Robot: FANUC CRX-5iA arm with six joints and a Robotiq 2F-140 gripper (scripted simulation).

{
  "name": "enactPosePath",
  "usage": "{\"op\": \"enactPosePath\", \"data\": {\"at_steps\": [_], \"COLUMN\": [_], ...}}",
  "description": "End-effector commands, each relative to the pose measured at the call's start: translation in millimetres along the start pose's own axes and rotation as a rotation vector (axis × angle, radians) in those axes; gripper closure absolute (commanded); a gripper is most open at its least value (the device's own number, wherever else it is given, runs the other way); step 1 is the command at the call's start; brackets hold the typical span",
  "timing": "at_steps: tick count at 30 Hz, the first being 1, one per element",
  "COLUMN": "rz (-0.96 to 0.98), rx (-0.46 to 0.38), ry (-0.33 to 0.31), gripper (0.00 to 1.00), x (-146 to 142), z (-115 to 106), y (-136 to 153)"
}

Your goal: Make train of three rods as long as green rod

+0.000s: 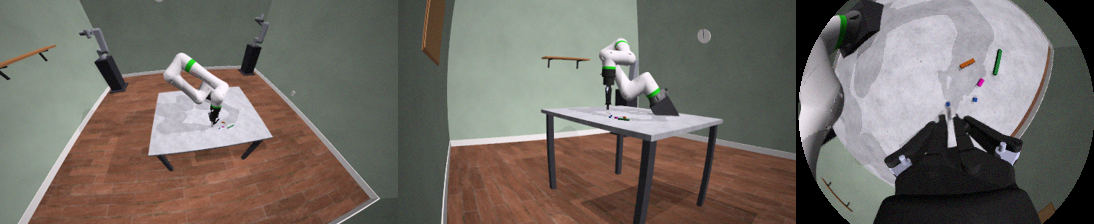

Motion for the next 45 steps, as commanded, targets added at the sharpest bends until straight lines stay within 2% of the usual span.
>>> {"op": "enactPosePath", "data": {"at_steps": [1, 25, 45], "rz": [0.000, 0.000, 0.000], "rx": [0.000, 0.000, 0.000], "ry": [0.000, 0.000, 0.000], "gripper": [0.97, 0.97, 0.97], "x": [0.2, 0.2, 0.2], "z": [-0.2, 0.2, 11.6], "y": [0.0, 0.0, 0.0]}}
Point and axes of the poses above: the point where the finger pads meet when closed, its own z axis out along the fingers, its own x axis across the jaws, y = z × x, the point moved 1 cm from there along -z, back along the fingers, and after that the axes turned 7 degrees about -z, right-handed, at the moved point
